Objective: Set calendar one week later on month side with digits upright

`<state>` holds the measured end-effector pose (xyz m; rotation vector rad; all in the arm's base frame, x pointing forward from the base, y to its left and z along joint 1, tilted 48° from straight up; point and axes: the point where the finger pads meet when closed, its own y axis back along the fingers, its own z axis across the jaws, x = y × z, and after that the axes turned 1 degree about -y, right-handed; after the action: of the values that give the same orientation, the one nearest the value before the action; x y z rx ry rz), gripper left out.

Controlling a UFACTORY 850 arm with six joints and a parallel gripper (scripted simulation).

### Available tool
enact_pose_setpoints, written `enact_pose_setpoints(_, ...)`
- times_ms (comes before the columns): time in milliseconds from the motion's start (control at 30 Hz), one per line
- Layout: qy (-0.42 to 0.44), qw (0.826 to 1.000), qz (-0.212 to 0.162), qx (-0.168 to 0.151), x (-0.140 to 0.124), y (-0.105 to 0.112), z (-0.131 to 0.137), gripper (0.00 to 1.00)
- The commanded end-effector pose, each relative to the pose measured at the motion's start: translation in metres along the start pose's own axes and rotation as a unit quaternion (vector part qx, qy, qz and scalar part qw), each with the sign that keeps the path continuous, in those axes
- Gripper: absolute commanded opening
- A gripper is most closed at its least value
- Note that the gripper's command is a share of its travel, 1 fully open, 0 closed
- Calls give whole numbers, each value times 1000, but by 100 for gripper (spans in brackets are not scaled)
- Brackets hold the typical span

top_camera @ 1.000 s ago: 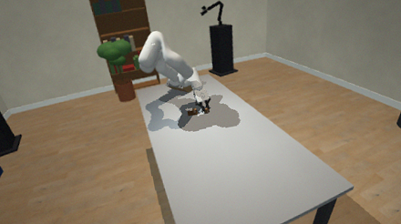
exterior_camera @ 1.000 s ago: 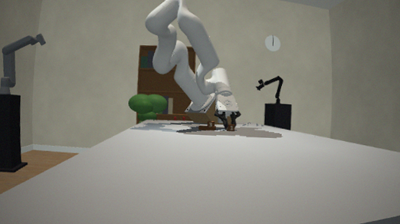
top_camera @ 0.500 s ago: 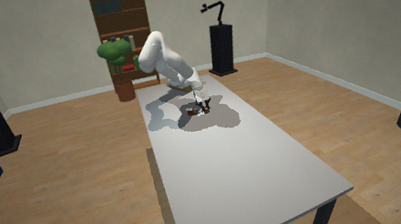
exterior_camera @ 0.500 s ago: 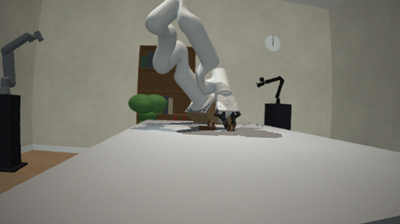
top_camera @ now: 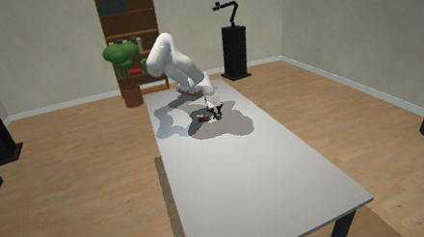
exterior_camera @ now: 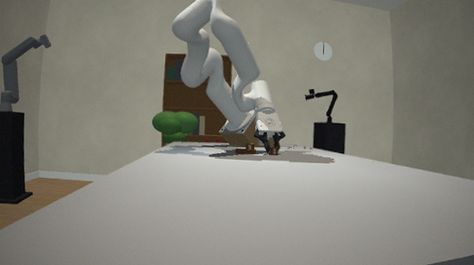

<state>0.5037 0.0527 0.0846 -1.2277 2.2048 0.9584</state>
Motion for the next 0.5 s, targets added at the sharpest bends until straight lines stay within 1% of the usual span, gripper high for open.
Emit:
enact_pose_setpoints(0, 0, 1000, 0, 0, -1, 0, 0, 27)
enact_pose_setpoints(233, 0, 1000, 0, 0, -4, 5, 0, 27)
enact_pose_setpoints(467, 0, 1000, 0, 0, -19, 26, 0, 27)
